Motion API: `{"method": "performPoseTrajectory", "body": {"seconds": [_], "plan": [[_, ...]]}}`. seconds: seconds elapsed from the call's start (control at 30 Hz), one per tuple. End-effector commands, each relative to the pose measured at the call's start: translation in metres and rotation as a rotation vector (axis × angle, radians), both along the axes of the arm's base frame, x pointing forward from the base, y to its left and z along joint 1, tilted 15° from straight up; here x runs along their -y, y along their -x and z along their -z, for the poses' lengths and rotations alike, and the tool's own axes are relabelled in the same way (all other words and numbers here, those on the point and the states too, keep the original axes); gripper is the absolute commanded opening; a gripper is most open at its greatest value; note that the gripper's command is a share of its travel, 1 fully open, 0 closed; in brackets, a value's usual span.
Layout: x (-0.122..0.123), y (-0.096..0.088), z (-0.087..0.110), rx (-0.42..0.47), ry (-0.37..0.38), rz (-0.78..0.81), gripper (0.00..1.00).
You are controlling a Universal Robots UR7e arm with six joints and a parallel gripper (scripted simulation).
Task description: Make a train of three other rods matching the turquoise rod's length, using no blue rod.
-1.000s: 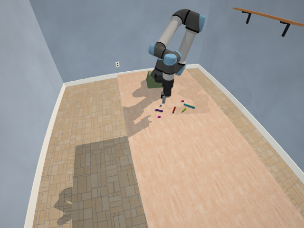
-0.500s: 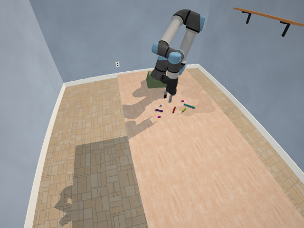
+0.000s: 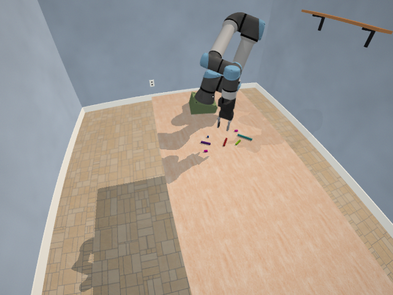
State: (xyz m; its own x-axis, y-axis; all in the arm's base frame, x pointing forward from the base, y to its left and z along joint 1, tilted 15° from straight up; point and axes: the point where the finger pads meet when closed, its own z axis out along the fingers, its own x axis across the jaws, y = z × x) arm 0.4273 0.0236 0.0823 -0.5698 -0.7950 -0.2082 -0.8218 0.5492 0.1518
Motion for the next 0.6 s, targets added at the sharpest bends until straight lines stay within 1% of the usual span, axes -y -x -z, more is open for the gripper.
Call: {"method": "performPoseTrajectory", "body": {"seconds": [0.0, 0.2, 0.27, 0.43, 0.57], "plan": [[-0.012, 0.000, -0.007, 0.044, -0.001, -0.162, 1.00], [-0.028, 0.002, -0.014, 0.097, -0.002, -0.360, 1.00], [-0.028, 0.002, -0.014, 0.097, -0.002, -0.360, 1.00], [-0.040, 0.004, -0.020, 0.139, -0.004, -0.515, 1.00], [-0.047, 0.006, -0.024, 0.164, -0.005, -0.609, 1.00]]}}
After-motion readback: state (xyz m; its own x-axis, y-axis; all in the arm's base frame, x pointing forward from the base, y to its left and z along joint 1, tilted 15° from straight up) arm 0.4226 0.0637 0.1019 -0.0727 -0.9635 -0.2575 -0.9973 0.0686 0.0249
